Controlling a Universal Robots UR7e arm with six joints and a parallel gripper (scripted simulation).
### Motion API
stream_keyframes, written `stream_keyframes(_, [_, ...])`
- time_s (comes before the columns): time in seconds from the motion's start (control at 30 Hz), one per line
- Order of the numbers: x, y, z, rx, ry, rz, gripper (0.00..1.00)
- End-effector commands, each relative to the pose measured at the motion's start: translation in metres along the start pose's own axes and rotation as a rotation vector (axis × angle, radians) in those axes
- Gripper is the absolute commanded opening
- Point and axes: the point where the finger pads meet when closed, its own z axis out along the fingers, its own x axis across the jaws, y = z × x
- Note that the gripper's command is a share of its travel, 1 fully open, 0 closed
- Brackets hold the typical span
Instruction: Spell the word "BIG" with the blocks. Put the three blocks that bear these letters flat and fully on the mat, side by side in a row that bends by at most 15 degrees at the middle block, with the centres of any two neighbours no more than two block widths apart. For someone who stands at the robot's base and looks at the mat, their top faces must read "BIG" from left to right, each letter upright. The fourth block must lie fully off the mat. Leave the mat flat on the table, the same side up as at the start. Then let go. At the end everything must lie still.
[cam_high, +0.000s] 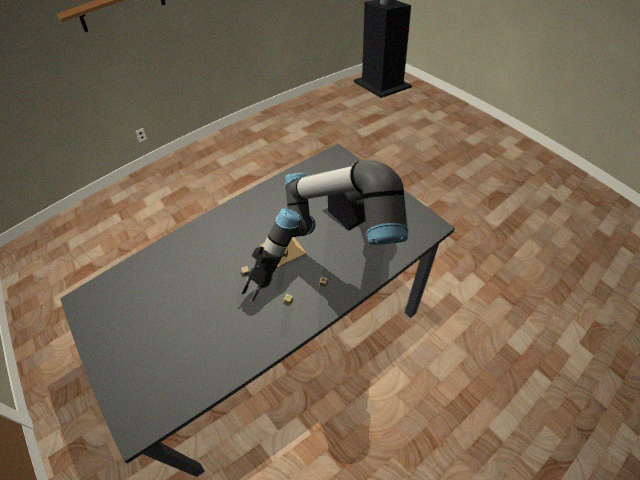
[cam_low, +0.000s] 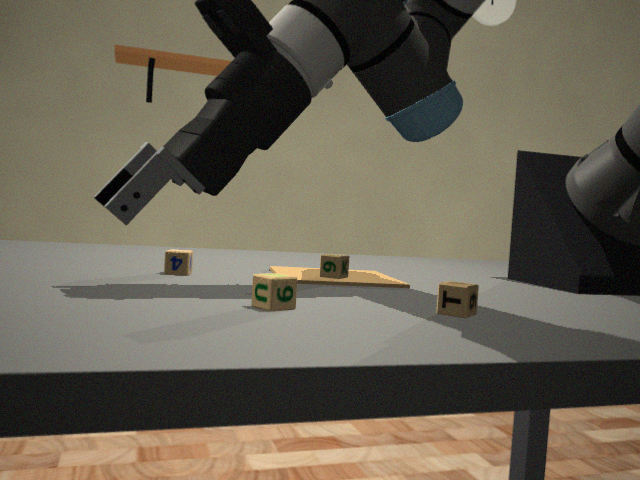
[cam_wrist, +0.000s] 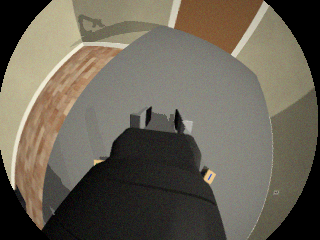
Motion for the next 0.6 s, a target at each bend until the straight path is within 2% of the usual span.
stream_keyframes(0.0, [0.005,-0.002,0.004,-0.092,0.012,-0.011,0.79])
stream_keyframes(0.17, [0.005,-0.001,0.003,-0.177,0.013,-0.022,0.79])
stream_keyframes(0.23, [0.005,-0.001,0.003,-0.177,0.013,-0.022,0.79])
stream_keyframes(0.3, [0.004,0.0,0.001,-0.211,0.011,-0.027,0.79])
stream_keyframes(0.57, [-0.009,0.007,-0.011,-0.344,-0.014,-0.045,0.79])
